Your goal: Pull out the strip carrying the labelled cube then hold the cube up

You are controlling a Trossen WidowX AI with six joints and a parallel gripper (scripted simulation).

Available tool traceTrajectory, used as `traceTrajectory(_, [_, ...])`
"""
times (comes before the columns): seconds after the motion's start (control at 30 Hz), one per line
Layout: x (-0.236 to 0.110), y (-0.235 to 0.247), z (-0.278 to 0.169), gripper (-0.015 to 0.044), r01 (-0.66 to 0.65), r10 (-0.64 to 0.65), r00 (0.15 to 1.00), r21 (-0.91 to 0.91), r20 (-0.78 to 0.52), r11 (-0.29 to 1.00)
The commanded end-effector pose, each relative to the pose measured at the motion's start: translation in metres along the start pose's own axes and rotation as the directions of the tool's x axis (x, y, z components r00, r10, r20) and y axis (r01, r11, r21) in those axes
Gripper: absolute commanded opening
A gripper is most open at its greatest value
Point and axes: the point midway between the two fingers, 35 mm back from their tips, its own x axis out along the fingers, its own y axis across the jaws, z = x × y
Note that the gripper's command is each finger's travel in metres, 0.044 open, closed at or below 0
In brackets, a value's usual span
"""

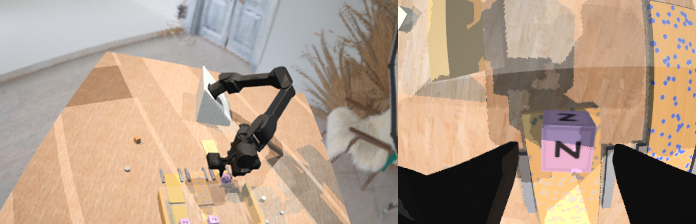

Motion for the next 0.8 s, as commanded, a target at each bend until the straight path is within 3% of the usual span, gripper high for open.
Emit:
traceTrajectory(0.0, [0.011,-0.001,-0.002,0.025,-0.006,0.006,1.0,0.009,-0.008,1.0])
traceTrajectory(0.7, [0.033,-0.001,-0.003,0.025,-0.008,0.008,1.0,0.009,-0.008,1.0])
traceTrajectory(0.77, [0.03,0.0,-0.003,0.0198,-0.003,0.004,1.0,0.004,-0.005,1.0])
